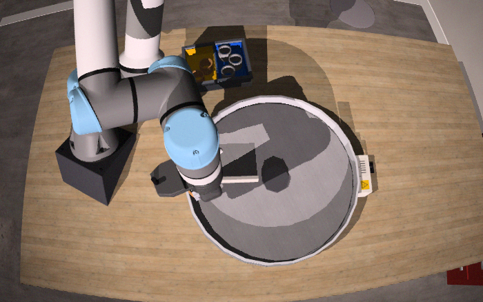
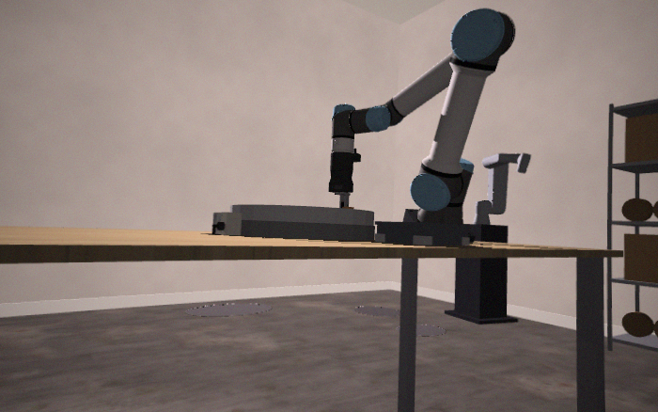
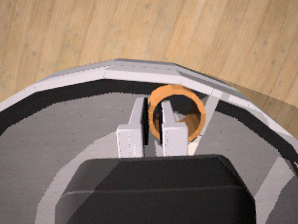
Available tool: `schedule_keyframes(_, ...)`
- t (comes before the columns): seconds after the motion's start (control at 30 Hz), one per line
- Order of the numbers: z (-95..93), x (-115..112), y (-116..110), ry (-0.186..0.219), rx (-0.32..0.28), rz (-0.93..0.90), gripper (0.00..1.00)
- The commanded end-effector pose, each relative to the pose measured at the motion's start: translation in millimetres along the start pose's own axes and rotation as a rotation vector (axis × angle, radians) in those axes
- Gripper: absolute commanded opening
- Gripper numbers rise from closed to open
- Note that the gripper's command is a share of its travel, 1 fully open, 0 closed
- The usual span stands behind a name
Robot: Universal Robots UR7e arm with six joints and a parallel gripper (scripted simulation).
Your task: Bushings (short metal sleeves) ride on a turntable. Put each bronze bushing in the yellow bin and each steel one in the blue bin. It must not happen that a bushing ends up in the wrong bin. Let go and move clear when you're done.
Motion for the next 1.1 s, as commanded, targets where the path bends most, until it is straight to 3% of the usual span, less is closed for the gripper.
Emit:
schedule_keyframes(0.0,5.0,-0.2,-0.2,0.002,0.0,0.001,0.0)
schedule_keyframes(1.07,11.0,-0.2,-0.3,0.002,0.0,0.001,0.0)
Point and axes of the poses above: the point where the finger pads meet when closed, its own z axis back along the fingers, its own x axis across the jaws, y = z × x, the point moved 7 cm from there along z, back along the fingers, and after that the axes turned 2 degrees about z, right-handed, at the moved point
